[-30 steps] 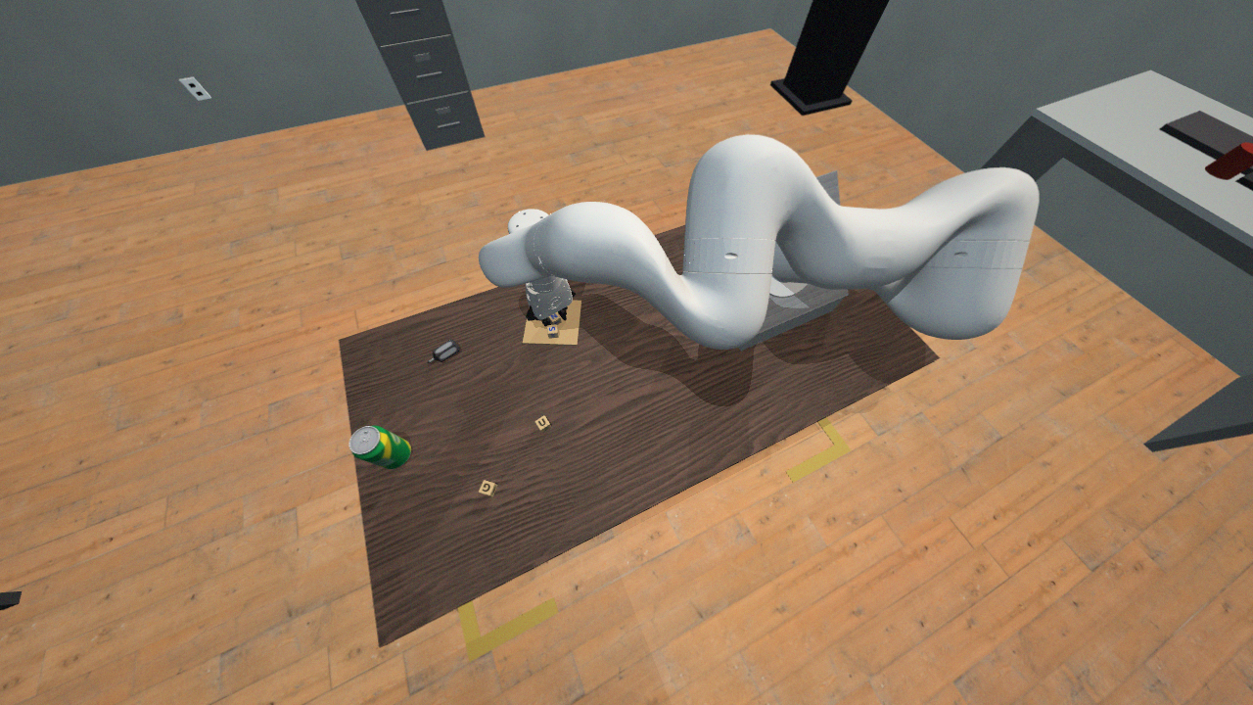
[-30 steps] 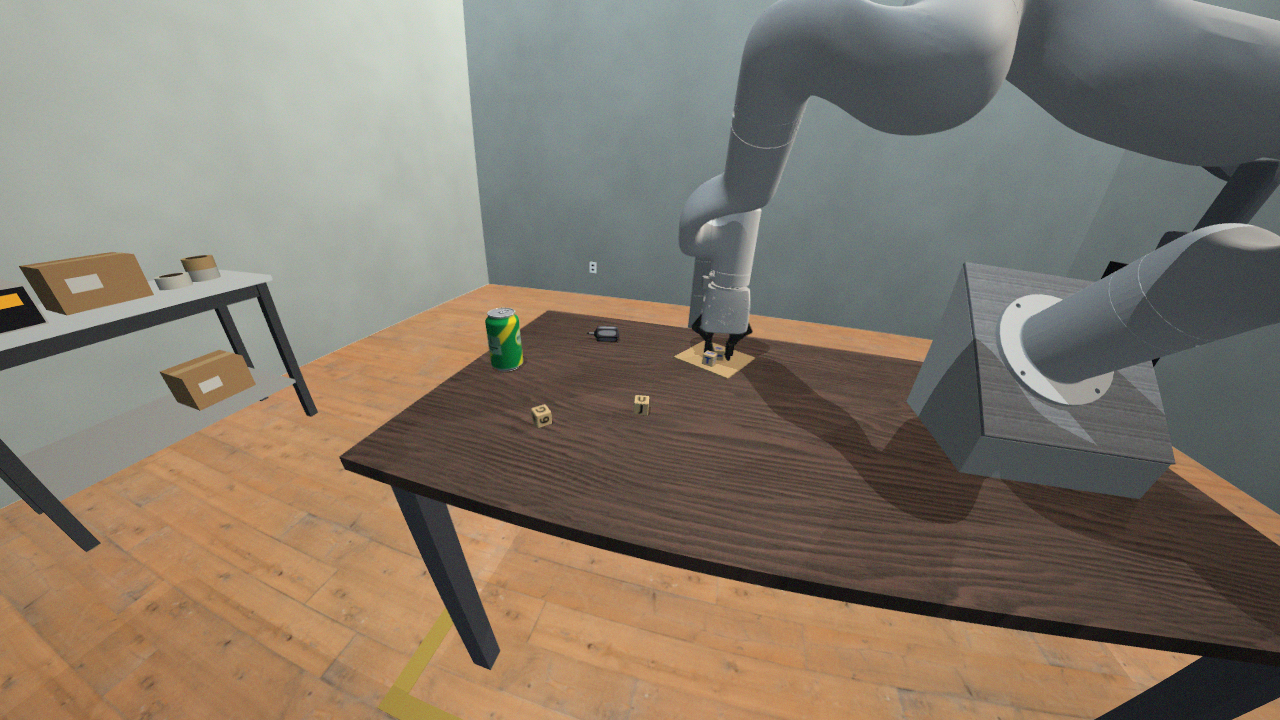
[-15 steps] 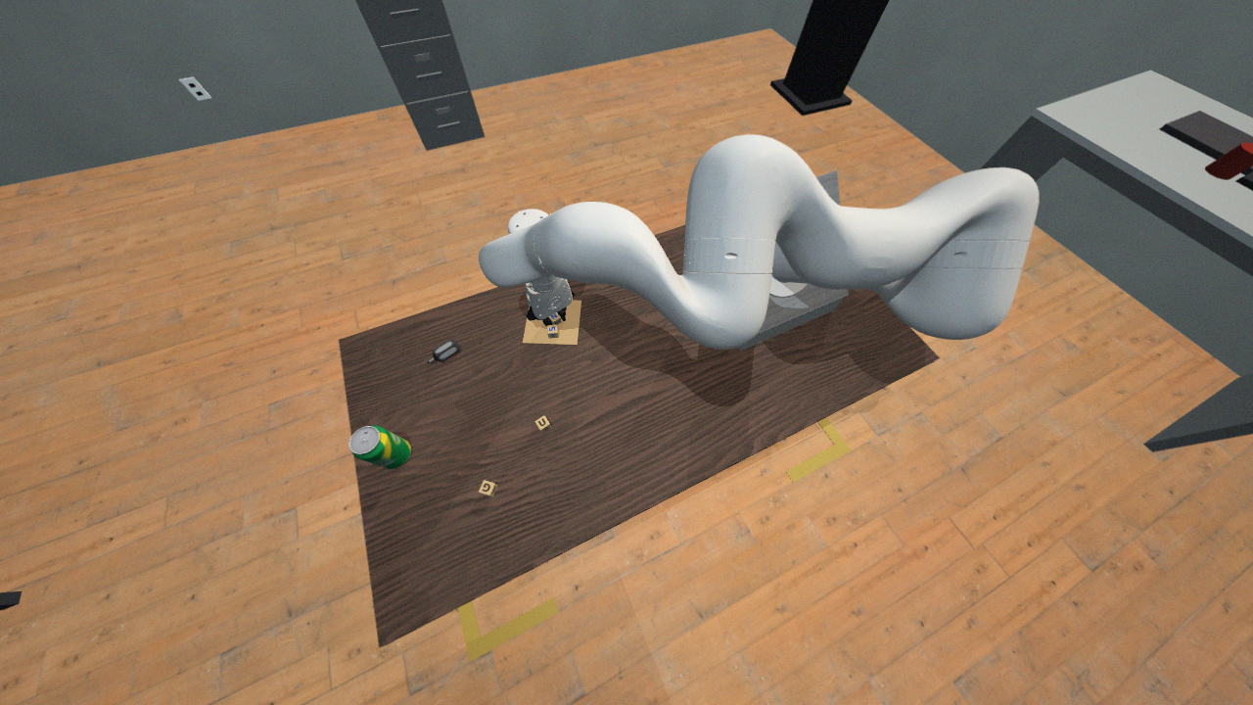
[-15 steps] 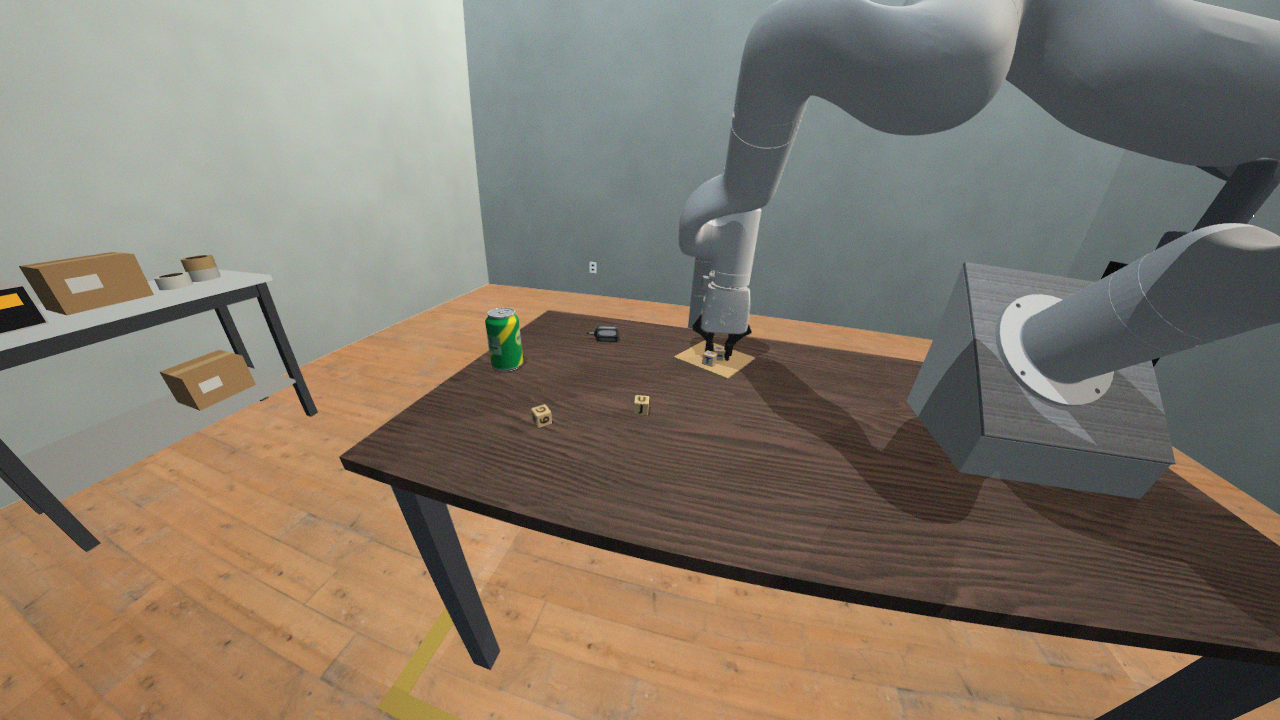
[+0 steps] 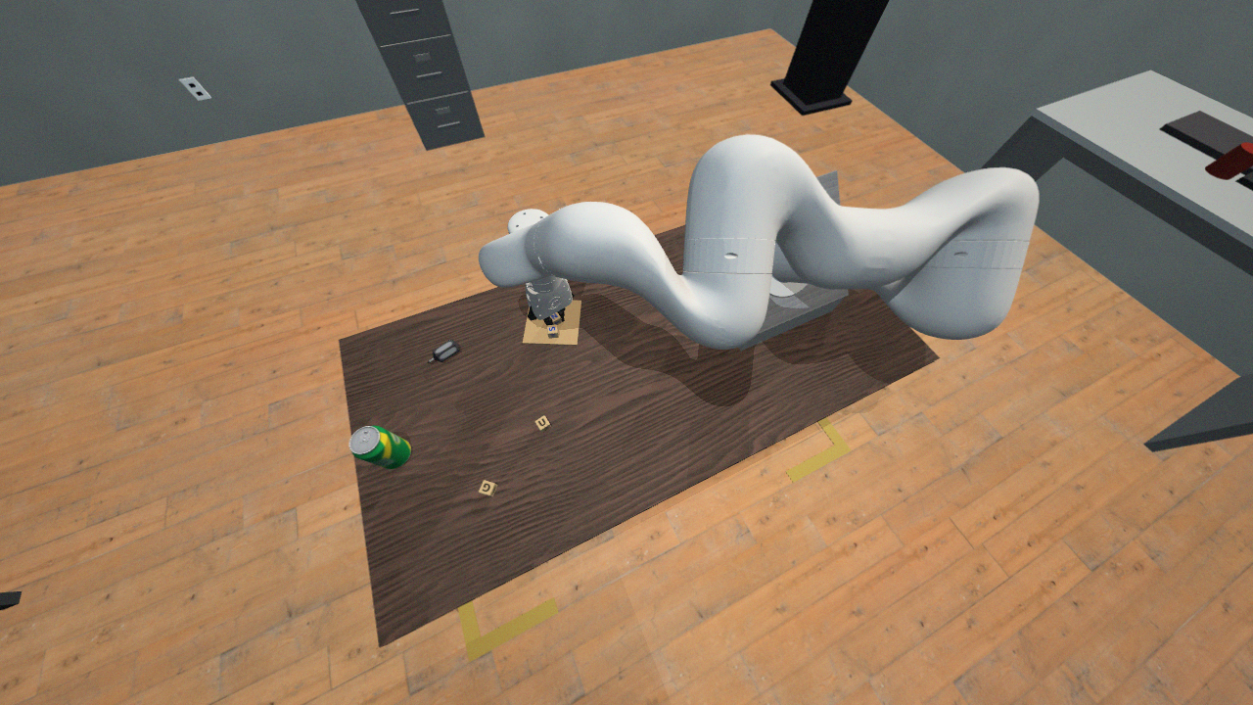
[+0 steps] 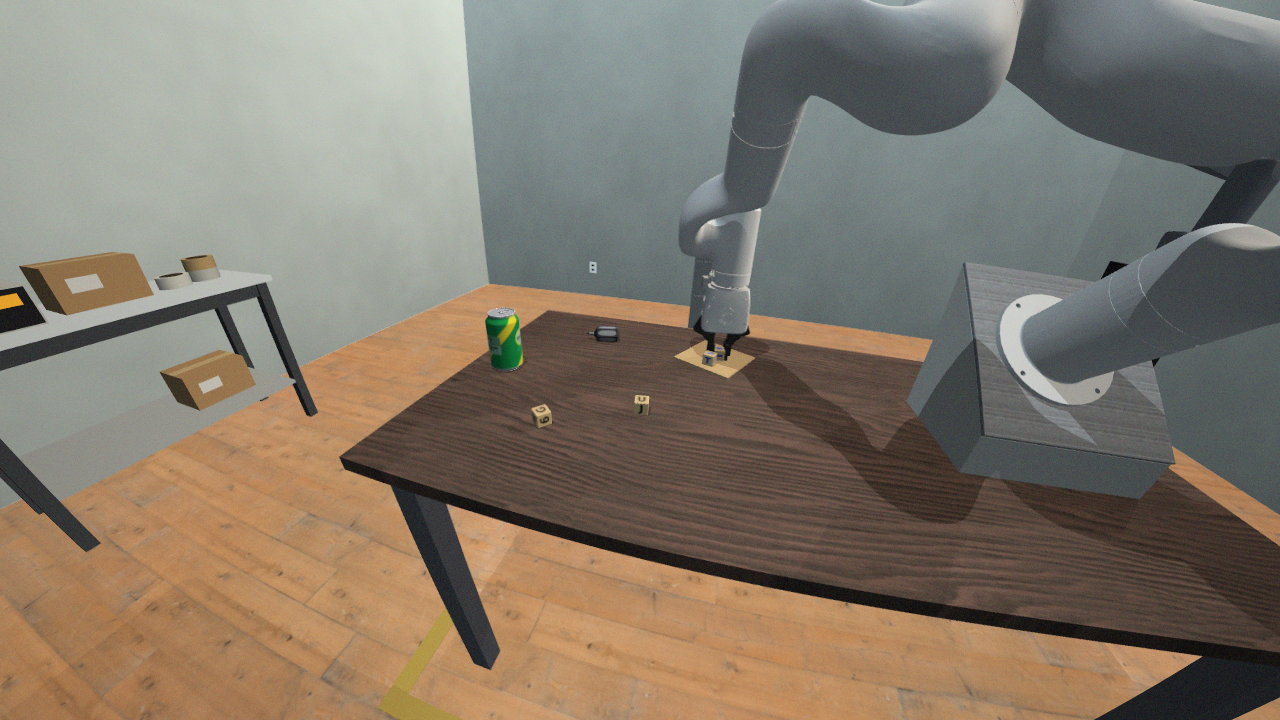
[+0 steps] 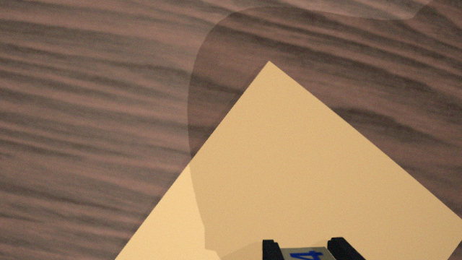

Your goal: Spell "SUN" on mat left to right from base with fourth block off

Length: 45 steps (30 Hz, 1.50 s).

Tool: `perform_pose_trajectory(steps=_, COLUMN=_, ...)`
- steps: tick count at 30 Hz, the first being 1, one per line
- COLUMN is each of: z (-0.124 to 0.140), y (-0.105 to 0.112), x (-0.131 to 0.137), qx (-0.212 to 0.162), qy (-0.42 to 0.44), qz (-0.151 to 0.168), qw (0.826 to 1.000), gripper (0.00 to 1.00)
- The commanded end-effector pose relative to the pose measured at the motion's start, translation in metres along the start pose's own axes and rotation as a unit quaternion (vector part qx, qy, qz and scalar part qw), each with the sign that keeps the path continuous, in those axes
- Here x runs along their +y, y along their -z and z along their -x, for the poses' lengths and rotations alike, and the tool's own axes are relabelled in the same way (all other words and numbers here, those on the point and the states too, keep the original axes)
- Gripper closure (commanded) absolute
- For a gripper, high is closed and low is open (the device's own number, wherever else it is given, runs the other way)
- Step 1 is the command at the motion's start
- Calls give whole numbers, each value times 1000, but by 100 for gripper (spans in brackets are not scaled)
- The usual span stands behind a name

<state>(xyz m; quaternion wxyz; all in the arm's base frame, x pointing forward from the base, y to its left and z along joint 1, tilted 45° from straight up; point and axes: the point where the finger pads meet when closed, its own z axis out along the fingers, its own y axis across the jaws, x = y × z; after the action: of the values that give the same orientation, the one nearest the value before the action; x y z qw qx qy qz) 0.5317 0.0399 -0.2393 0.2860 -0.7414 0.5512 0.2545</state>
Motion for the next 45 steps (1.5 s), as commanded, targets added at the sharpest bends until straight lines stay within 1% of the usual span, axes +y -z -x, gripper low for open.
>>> perform_pose_trajectory(steps=1, z=0, y=1, x=-1, qx=0, qy=0, qz=-1, qw=1000, gripper=77)
perform_pose_trajectory(steps=19, z=0, y=1, x=-1, qx=0, qy=0, qz=-1, qw=1000, gripper=77)
perform_pose_trajectory(steps=24, z=0, y=4, x=-1, qx=0, qy=0, qz=-1, qw=1000, gripper=77)
perform_pose_trajectory(steps=28, z=0, y=22, x=-1, qx=0, qy=0, qz=-1, qw=1000, gripper=77)
perform_pose_trajectory(steps=35, z=0, y=74, x=-1, qx=0, qy=0, qz=-1, qw=1000, gripper=77)
perform_pose_trajectory(steps=38, z=0, y=91, x=-1, qx=0, qy=0, qz=-1, qw=1000, gripper=77)
perform_pose_trajectory(steps=40, z=0, y=91, x=-1, qx=0, qy=0, qz=-1, qw=1000, gripper=77)
perform_pose_trajectory(steps=42, z=0, y=97, x=-1, qx=0, qy=0, qz=-1, qw=1000, gripper=77)
perform_pose_trajectory(steps=45, z=0, y=101, x=-1, qx=0, qy=0, qz=-1, qw=1000, gripper=77)
